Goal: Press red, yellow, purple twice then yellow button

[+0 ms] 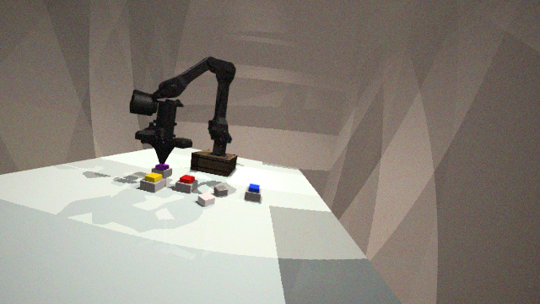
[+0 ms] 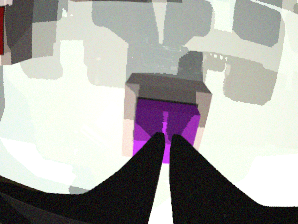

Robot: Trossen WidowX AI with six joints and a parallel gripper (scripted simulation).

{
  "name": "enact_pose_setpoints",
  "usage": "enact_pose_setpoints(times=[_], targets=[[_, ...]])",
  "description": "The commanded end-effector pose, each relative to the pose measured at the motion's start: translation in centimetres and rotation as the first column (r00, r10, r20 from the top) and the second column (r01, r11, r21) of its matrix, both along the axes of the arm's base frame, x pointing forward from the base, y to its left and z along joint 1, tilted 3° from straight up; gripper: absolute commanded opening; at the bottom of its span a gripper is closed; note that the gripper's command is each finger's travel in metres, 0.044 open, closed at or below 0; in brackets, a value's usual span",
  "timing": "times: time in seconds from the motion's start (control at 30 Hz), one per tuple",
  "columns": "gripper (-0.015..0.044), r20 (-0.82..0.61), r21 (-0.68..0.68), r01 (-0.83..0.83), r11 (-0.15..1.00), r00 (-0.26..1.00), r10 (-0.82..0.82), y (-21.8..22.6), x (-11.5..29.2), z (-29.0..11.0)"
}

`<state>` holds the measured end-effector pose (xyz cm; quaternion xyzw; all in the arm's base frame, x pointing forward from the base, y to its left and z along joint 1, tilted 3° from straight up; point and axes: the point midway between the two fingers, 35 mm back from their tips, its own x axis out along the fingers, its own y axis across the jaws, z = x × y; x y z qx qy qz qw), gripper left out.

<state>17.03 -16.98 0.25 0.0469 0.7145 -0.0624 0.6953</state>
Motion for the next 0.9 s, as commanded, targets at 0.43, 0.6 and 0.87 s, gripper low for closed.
enact_pose_setpoints(times=[0.43,0.6,0.87], targets=[[0.0020,-0.005,0.006,-0.004,1.000,1.000,0.004,0.1,-0.2,-1.1],[0.0020,-0.005,0.006,-0.004,1.000,1.000,0.004,0.1,-0.2,-1.1],[0.0020,-0.005,0.006,-0.004,1.000,1.000,0.004,0.1,0.0,2.0]])
